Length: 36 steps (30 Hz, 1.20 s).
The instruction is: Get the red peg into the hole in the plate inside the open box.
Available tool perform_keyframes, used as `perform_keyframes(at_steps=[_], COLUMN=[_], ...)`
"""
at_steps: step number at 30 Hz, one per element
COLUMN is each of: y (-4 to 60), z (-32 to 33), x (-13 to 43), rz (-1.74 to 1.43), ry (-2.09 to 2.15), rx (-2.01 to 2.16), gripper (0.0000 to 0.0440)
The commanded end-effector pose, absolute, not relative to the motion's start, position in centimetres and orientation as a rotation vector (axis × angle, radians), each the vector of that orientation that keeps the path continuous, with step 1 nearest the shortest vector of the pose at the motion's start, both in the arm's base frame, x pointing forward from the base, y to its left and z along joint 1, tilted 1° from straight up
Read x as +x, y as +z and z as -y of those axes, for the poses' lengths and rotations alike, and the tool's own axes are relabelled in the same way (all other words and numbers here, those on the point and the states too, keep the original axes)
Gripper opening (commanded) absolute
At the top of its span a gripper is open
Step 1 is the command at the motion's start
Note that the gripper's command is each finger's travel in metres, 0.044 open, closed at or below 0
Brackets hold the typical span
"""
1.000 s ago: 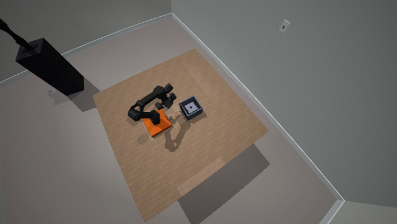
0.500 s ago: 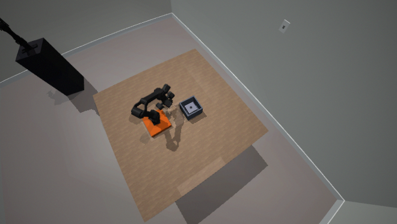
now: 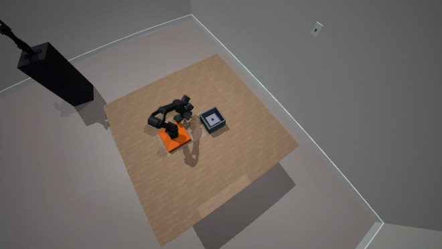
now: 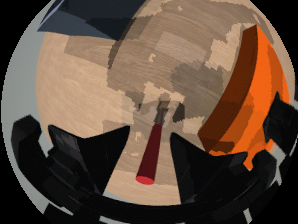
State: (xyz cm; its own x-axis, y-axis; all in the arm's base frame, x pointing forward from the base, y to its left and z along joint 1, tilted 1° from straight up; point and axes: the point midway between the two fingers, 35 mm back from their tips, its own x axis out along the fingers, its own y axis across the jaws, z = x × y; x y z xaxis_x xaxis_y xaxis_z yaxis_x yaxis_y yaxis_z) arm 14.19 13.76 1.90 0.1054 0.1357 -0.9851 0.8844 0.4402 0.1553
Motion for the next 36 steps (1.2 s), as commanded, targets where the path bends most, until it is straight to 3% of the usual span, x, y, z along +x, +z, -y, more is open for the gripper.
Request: perform_keyframes(at_steps=[1,6,12,24,36], y=[1.9,1.9,3.7,8.3,13.4], z=[-13.9,-14.0,-14.0,-13.2,-11.3], x=[14.1,14.1,15.3,18.2,22.7], rz=[-1.406,-1.445,-1.397,-1.293,-1.164], ry=[-0.703,-0.701,-0.633,-0.522,-0.502], rx=[0.985,0.979,0.946,0.866,0.852], gripper=[0.0140,0.0018,0.0006,0.0022,0.0000])
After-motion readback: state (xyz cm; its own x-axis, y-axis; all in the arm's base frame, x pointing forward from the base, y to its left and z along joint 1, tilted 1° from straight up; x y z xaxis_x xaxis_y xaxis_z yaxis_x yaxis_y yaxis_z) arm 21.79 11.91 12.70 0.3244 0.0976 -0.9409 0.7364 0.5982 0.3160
